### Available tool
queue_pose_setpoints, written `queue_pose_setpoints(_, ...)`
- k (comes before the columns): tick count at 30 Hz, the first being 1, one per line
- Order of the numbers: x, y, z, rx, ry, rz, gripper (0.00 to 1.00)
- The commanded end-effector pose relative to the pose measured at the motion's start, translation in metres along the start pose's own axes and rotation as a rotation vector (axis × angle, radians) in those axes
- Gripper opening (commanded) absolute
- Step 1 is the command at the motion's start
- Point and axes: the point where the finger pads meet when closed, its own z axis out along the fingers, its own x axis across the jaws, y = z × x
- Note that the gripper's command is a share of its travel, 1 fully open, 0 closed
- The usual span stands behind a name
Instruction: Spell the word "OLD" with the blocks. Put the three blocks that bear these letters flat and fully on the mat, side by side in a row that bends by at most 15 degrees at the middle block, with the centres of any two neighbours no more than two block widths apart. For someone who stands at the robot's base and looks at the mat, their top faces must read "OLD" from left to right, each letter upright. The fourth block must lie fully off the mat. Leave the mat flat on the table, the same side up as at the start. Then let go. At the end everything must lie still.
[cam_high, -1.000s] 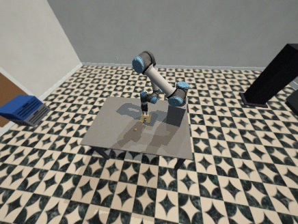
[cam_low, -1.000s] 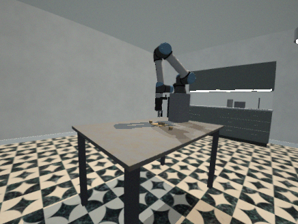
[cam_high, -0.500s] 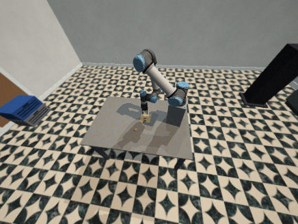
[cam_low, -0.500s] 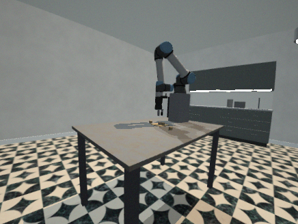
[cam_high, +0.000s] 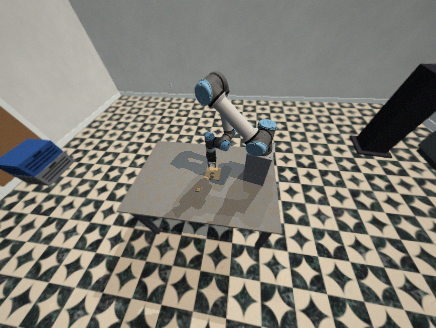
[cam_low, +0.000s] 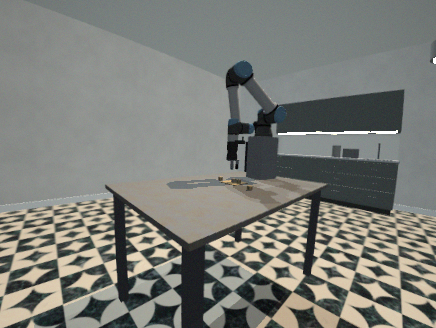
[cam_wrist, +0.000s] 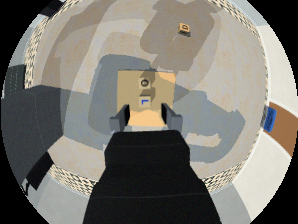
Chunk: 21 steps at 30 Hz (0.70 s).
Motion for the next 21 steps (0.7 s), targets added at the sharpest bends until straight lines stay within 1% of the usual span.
queue_pose_setpoints(1, 0.0004, 0.0001, -0.0003, 0.000, 0.001, -0.001, 1.00)
queue_pose_setpoints(10, 0.0013, -0.0016, 0.0001, 0.000, 0.001, -0.032, 1.00)
queue_pose_setpoints(21, 0.0049, -0.0088, 0.0017, -0.001, 0.001, -0.166, 1.00)
